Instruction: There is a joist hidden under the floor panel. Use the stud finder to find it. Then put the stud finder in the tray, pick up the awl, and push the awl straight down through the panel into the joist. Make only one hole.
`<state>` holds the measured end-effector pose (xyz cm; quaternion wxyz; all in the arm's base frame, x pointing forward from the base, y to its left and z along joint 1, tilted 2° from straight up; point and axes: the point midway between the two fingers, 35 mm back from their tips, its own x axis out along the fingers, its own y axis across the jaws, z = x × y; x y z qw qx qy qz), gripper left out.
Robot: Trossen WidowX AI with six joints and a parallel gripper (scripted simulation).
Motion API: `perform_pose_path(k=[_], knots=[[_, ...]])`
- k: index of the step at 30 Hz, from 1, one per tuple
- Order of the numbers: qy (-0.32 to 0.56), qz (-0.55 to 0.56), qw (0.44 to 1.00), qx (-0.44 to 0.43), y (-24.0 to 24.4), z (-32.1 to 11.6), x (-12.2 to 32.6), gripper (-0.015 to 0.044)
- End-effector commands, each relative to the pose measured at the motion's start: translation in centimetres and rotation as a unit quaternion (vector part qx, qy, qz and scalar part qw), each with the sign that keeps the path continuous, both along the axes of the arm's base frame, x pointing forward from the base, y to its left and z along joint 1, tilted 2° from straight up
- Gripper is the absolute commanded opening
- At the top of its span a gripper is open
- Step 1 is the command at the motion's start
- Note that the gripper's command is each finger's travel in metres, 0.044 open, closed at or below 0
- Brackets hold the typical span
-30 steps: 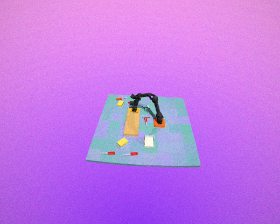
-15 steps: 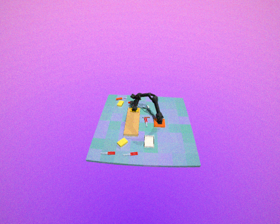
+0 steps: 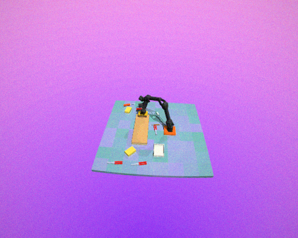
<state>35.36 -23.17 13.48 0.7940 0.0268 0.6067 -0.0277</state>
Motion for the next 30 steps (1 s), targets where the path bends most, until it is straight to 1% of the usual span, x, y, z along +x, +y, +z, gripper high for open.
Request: perform_pose_path(k=[1,6,12,21,30], knots=[[-0.003,0.002,1.000,-0.004,-0.1,2.2,0.0,0.0000],[-0.003,0.003,1.000,-0.004,0.0,4.1,-0.3,0.0000],[-0.003,0.016,1.000,-0.004,1.0,4.1,0.3,0.0000],[-0.006,0.088,0.996,-0.003,7.0,4.0,2.8,0.0000],[-0.008,0.162,0.987,-0.002,13.3,3.9,4.3,0.0000]])
